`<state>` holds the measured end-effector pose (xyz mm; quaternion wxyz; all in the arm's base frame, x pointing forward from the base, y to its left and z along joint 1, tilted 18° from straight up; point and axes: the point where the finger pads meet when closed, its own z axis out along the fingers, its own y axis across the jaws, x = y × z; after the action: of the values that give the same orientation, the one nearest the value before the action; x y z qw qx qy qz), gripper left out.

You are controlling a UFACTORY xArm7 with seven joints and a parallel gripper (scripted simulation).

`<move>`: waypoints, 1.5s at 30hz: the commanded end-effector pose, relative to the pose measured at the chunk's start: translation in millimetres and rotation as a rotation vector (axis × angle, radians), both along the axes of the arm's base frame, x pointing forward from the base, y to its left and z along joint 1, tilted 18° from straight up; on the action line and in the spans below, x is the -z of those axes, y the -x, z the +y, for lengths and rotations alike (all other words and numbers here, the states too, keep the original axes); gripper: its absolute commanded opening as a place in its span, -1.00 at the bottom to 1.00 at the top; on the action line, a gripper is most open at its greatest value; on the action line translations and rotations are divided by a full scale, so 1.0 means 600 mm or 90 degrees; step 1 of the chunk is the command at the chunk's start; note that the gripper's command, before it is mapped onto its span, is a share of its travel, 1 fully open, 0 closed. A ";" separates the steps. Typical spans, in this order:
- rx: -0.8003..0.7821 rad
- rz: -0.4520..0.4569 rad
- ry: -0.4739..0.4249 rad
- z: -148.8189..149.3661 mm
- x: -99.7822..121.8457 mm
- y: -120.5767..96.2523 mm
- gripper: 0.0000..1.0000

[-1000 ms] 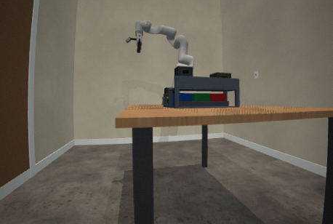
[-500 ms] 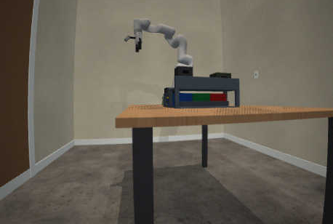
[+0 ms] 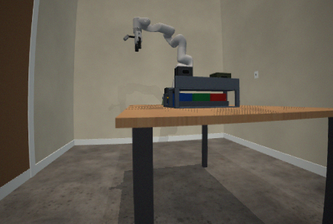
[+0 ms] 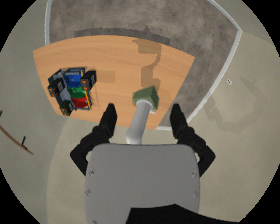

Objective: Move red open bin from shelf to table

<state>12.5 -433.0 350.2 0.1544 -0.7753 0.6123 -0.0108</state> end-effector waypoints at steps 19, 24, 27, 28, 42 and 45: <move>-0.114 -0.001 0.001 0.008 -0.001 -0.091 1.00; -0.114 -0.001 0.001 0.008 -0.001 -0.091 1.00; -0.185 -0.001 0.001 0.021 0.000 -0.142 1.00; -0.210 -0.001 0.001 0.026 0.000 -0.160 1.00; -0.232 -0.001 0.001 0.035 0.000 -0.193 1.00; -0.234 -0.001 0.001 0.049 -0.001 -0.246 1.00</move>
<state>126.7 -412.3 349.1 0.1554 -0.8724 0.4631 0.0170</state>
